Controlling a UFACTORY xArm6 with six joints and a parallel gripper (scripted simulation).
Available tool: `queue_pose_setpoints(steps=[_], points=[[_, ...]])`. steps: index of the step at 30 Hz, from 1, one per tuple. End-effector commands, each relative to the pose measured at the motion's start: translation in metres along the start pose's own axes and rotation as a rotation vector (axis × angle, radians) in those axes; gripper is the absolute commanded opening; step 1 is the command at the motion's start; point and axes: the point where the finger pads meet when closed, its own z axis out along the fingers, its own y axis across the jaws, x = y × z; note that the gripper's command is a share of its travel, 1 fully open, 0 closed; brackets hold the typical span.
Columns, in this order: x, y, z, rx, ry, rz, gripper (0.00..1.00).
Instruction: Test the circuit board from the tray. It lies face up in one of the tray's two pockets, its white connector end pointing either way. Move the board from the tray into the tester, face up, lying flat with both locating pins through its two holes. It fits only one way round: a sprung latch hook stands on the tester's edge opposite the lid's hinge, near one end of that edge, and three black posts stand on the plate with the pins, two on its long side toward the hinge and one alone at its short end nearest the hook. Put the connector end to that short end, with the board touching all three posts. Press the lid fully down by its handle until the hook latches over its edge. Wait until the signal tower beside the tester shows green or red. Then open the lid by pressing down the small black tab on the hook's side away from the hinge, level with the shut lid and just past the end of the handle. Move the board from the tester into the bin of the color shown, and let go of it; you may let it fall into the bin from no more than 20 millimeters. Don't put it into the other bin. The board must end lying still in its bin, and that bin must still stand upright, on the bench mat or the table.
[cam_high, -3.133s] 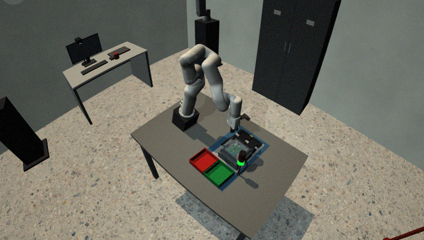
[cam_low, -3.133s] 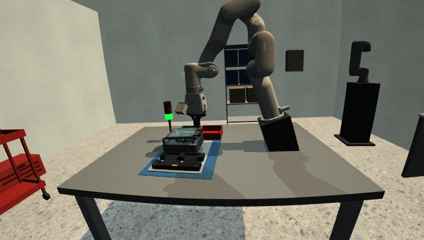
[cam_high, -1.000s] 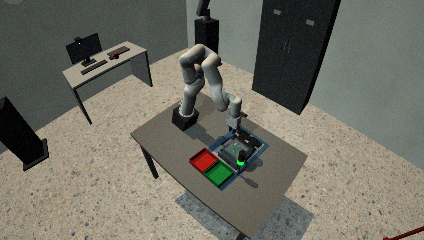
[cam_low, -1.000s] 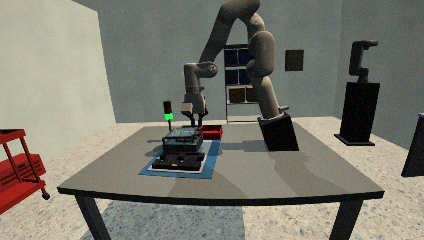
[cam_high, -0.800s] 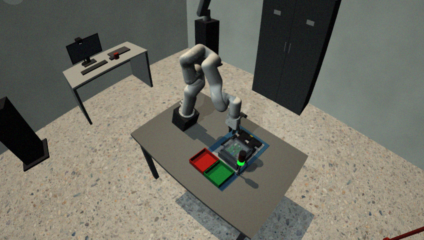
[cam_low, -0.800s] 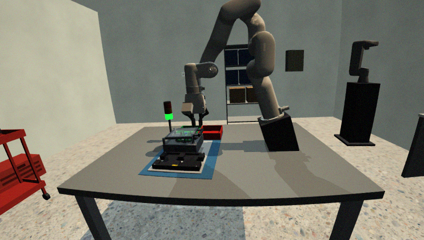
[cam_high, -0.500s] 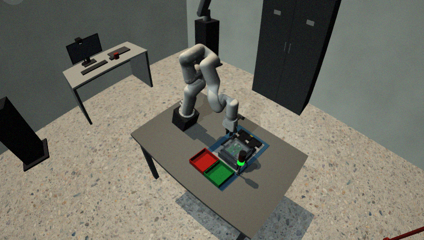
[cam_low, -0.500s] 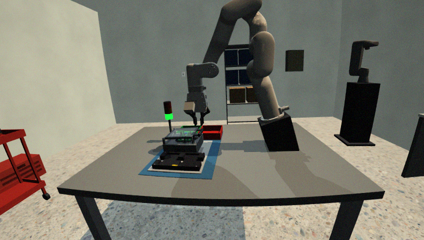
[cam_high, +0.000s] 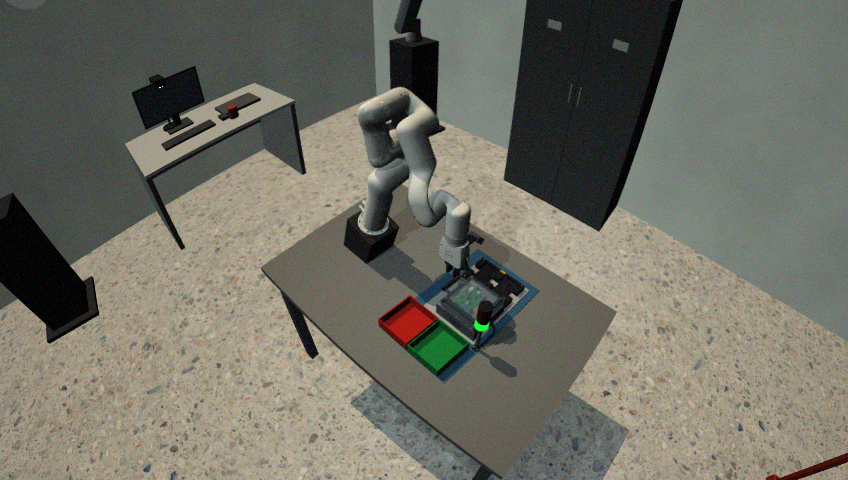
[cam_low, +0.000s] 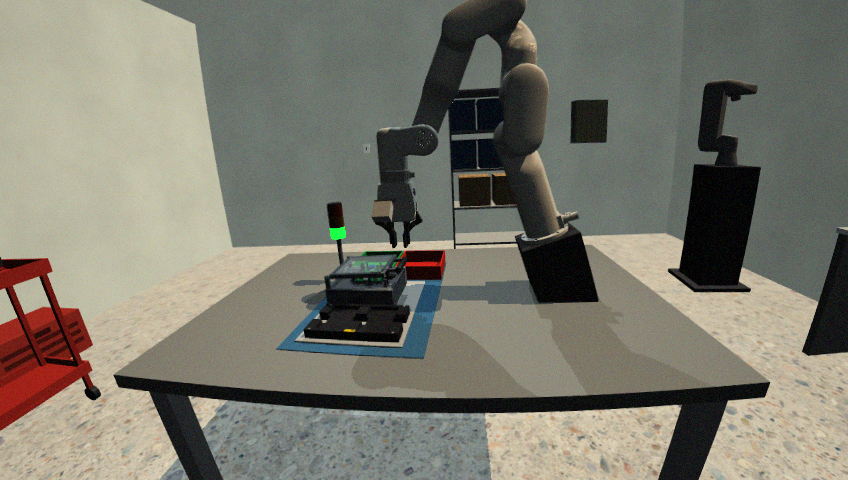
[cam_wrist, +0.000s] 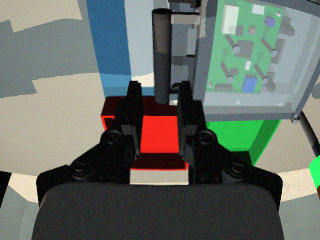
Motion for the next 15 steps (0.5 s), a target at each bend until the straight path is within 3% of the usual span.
queue_pose_setpoints(steps=[1, 15], points=[[0.000, 0.001, -0.001, -0.003, 0.002, 0.000, 0.27], [0.000, 0.001, 0.017, -0.003, 0.002, 0.000, 0.27]])
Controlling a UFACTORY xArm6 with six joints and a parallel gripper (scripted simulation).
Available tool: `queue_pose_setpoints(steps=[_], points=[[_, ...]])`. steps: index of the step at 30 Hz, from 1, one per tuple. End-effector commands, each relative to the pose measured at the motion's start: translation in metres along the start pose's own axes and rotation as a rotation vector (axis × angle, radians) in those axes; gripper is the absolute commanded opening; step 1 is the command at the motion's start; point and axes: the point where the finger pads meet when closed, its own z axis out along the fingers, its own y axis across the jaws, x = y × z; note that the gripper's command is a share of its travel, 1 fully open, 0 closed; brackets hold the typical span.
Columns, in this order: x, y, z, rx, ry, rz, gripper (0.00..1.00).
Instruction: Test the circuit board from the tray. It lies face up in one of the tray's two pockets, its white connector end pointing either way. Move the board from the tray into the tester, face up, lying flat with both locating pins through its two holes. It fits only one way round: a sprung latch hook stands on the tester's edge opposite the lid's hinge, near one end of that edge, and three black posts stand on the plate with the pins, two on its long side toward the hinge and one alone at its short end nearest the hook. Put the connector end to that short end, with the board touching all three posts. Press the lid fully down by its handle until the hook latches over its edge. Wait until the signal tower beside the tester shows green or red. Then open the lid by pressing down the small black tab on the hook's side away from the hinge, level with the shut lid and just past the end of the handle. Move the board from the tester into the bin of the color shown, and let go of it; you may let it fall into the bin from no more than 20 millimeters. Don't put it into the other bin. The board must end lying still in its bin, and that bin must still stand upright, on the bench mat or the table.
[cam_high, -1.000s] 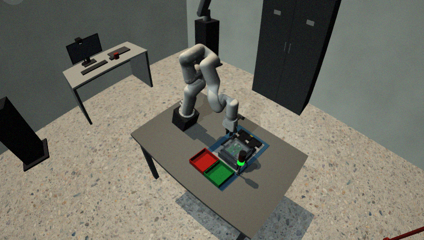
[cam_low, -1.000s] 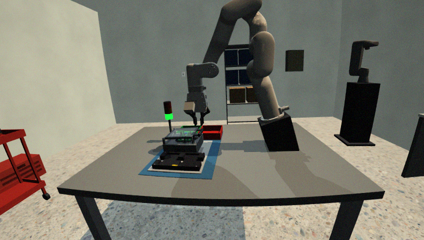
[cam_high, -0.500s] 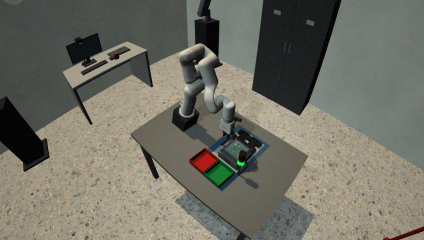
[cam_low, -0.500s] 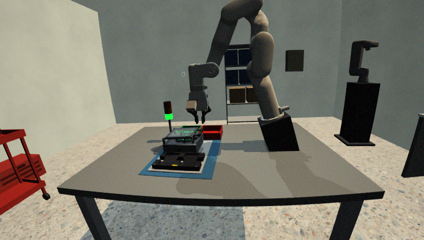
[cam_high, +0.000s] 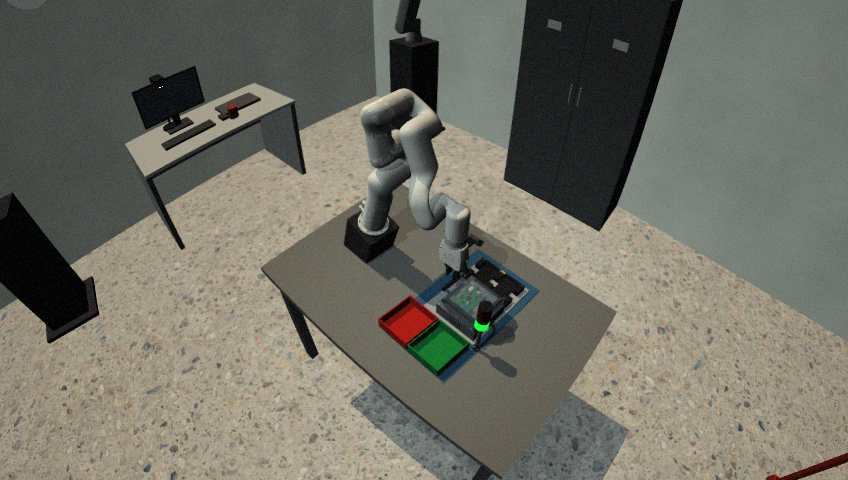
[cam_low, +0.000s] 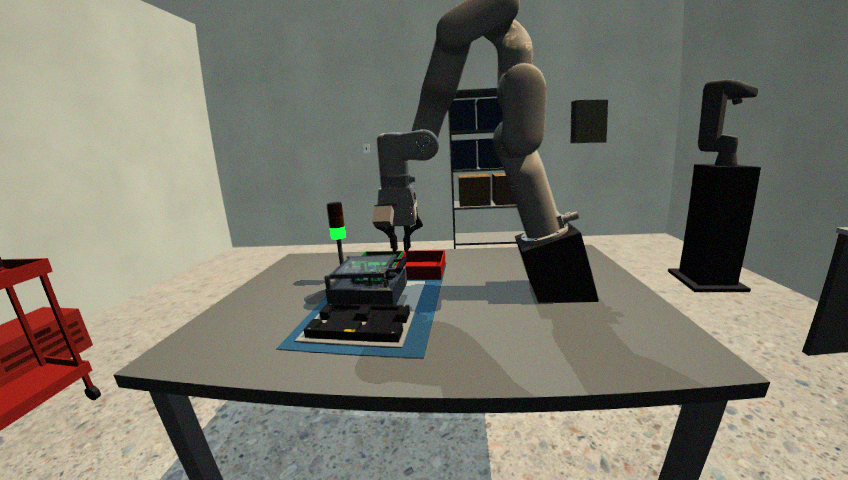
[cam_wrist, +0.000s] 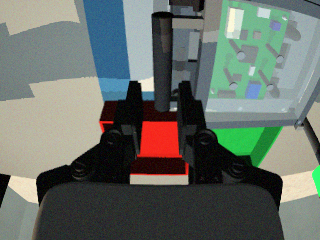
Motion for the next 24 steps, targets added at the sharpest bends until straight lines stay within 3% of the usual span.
queue_pose_setpoints(steps=[1, 24], points=[[0.0002, 0.0016, 0.0068, -0.004, 0.000, 0.000, 0.27], [0.0002, 0.0017, 0.0130, -0.004, 0.000, 0.000, 0.27]])
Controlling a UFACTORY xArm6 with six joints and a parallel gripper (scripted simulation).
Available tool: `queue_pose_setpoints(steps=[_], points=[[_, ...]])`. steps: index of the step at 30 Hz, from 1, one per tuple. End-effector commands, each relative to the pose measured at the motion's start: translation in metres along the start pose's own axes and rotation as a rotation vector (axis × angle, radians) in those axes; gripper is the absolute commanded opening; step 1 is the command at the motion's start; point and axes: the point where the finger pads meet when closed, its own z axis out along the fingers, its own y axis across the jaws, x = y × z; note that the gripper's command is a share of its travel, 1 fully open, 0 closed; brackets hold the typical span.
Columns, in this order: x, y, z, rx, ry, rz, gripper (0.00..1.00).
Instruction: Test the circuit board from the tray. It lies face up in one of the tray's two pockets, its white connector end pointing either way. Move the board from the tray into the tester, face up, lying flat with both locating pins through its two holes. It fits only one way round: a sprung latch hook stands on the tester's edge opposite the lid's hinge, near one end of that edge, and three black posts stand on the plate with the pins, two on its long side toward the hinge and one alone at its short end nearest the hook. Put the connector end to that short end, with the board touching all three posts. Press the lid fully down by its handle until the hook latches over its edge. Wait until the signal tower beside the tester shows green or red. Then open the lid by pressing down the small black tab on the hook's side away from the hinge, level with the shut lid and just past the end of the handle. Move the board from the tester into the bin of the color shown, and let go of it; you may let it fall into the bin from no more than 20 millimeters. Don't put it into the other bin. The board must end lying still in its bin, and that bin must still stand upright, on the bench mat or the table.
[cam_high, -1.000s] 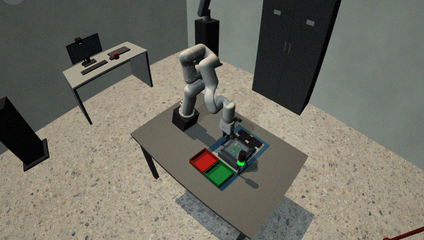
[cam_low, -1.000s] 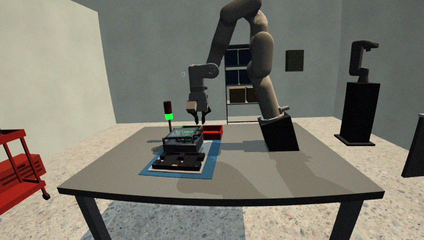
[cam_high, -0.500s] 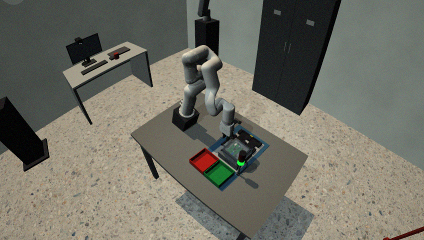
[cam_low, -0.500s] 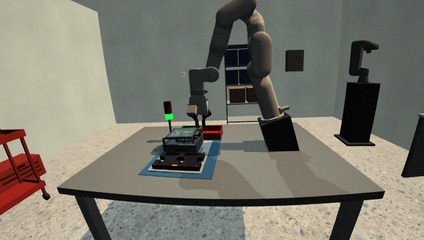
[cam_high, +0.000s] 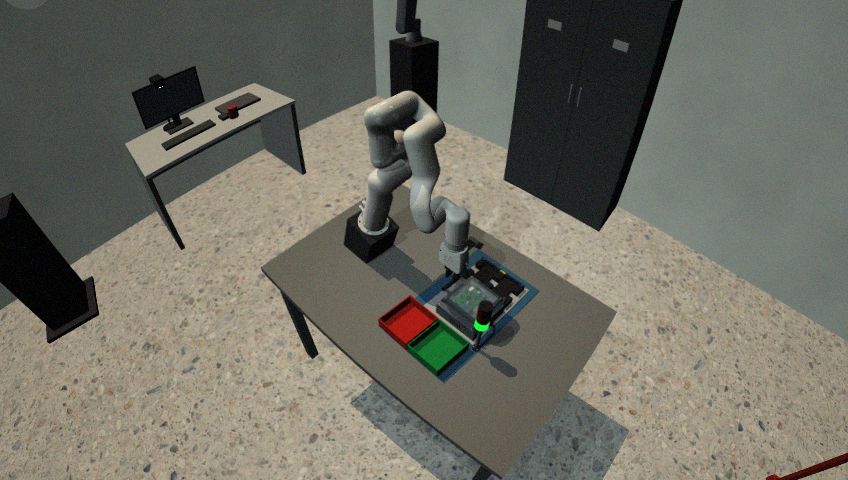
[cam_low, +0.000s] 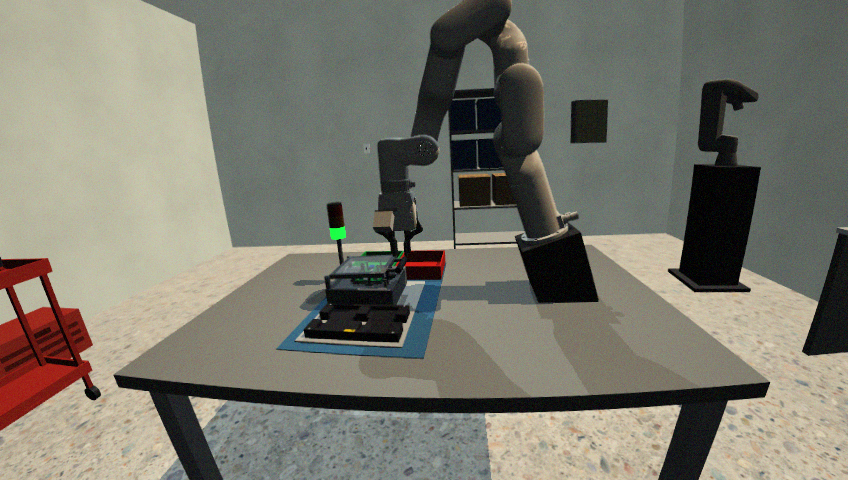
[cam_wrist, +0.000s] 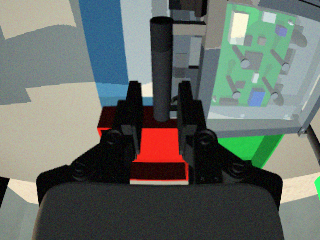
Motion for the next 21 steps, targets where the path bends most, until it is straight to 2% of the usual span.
queue_pose_setpoints(steps=[1, 11, 21], points=[[0.000, 0.001, 0.001, -0.003, 0.000, 0.000, 0.27], [0.000, 0.002, 0.012, -0.003, 0.000, 0.000, 0.27], [0.000, 0.002, 0.014, -0.003, 0.000, 0.000, 0.27]])
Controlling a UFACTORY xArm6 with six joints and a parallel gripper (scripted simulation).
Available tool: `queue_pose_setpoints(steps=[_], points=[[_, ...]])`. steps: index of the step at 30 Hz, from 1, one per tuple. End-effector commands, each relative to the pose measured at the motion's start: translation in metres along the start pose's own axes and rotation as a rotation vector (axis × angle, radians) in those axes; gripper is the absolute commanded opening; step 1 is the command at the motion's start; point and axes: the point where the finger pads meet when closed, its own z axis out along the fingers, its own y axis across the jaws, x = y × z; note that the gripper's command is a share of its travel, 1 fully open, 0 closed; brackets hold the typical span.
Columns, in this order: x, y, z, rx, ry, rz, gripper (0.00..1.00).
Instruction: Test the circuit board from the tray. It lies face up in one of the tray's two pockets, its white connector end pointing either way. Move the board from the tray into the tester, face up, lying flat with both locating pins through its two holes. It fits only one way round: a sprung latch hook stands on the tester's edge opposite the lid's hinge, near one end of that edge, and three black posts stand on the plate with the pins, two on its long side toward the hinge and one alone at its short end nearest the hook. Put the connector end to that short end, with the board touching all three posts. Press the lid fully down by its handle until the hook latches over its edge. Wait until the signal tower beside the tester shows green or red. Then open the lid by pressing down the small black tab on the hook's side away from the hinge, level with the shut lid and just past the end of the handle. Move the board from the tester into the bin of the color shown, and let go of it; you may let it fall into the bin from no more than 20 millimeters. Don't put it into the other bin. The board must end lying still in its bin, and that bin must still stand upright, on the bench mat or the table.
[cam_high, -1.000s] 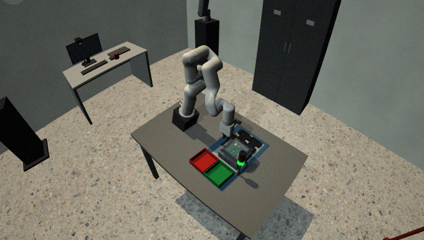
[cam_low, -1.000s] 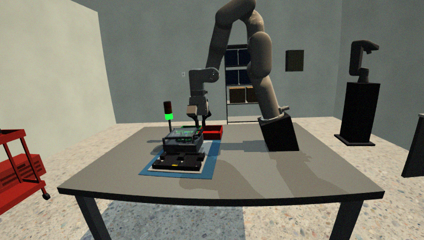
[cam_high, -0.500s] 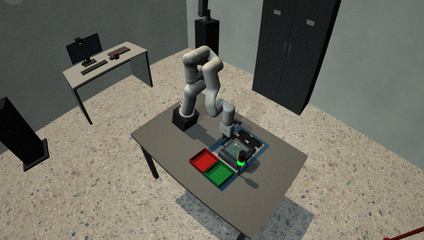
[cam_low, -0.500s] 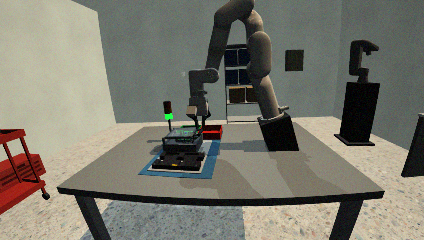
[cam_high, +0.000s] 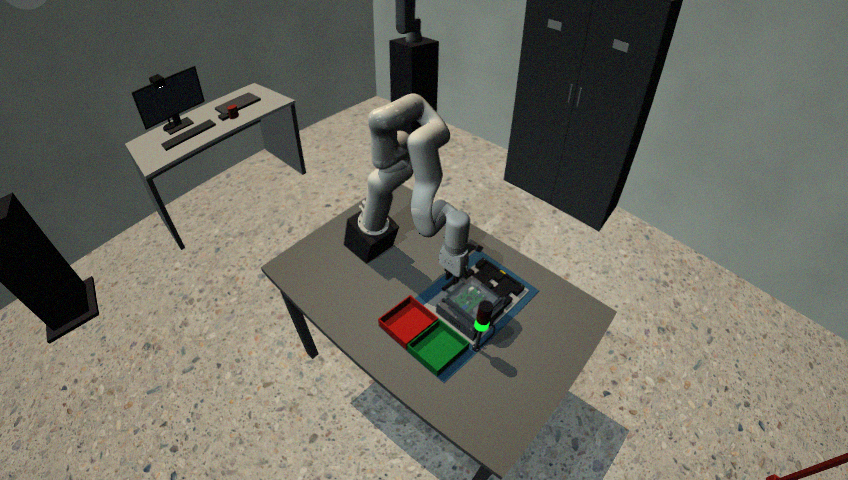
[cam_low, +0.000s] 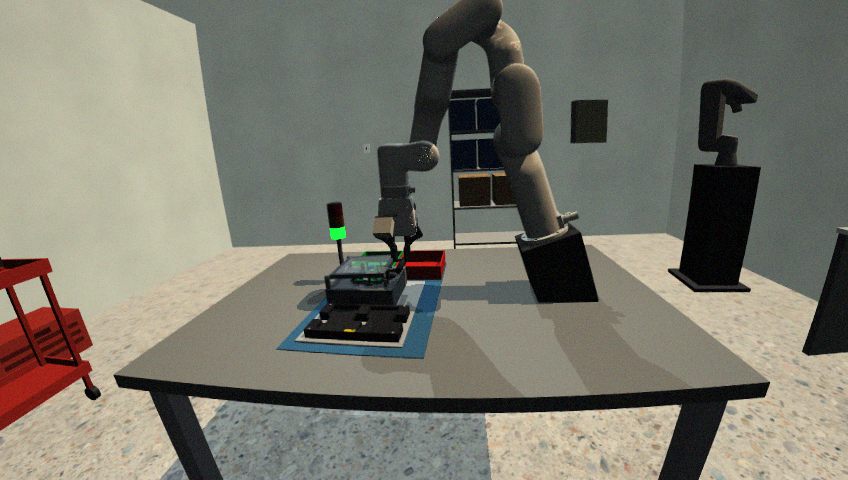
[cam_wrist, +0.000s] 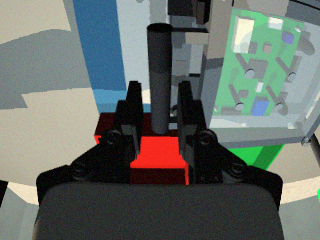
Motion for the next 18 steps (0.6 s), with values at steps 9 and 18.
queue_pose_setpoints(steps=[9, 18], points=[[0.000, 0.001, 0.001, -0.003, 0.000, 0.000, 0.27], [0.000, 0.001, 0.017, -0.003, 0.000, 0.000, 0.27]])
